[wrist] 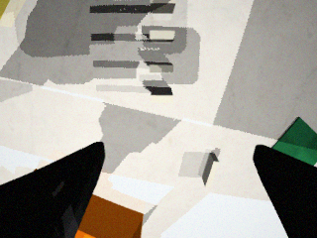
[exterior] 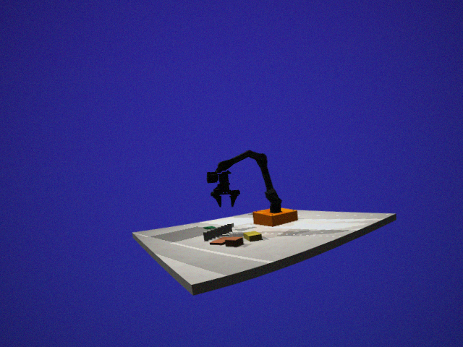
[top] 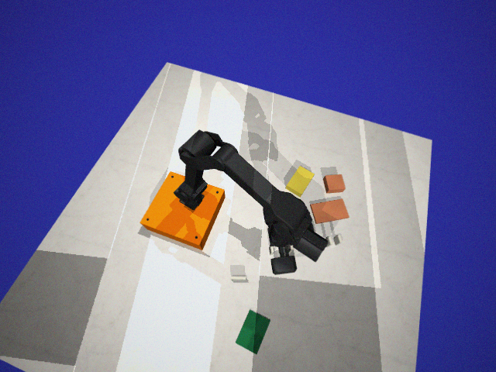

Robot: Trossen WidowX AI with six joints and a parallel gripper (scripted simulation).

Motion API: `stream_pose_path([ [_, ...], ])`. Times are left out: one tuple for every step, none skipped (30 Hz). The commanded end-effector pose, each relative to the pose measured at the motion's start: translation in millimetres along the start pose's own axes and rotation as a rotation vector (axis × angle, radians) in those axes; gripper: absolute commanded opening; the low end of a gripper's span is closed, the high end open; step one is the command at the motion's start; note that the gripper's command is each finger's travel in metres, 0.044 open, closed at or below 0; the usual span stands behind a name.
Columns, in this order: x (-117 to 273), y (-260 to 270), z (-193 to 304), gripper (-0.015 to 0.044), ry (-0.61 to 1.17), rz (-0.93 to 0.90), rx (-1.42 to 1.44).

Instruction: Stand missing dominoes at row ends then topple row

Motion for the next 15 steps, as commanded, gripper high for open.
stream_pose_path([
  [-27.1,-38.6,32.6,0.044,0.02,-0.004,-0.064],
  [-36.4,-51.0,44.8,0.044,0.021,-0.003,-0.082],
  [-44.8,-61.3,56.6,0.044,0.022,-0.002,-0.098],
  [-52.6,-70.4,68.2,0.044,0.024,-0.001,-0.114],
  [-60.5,-78.9,80.6,0.044,0.025,-0.001,-0.13],
  [-65.7,-84.1,89.1,0.044,0.026,-0.001,-0.14],
  [-67.6,-85.9,92.3,0.044,0.026,0.0,-0.144],
  [-68.2,-86.5,93.4,0.044,0.026,0.0,-0.146],
  [-68.2,-86.5,93.4,0.044,0.026,0.0,-0.146],
  [-68.2,-86.5,93.4,0.044,0.026,0.0,-0.146],
  [-70.0,-86.6,93.4,0.044,0.026,0.0,-0.146],
  [-75.3,-86.9,93.2,0.044,0.026,0.0,-0.146],
  [-84.2,-87.3,93.1,0.044,0.026,0.0,-0.146],
  [-95.6,-87.3,93.2,0.044,0.026,-0.001,-0.146],
  [-107.1,-87.0,93.5,0.044,0.026,-0.001,-0.146],
])
Point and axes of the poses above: the point midway between the two fingers, 35 mm back from their tips, its own x axis back along the fingers, its own y axis across the jaws, z = x × y, the point moved 2 cm from there along x, back along the fingers, and after that the axes turned 7 degrees about -x, right-handed, at the moved point
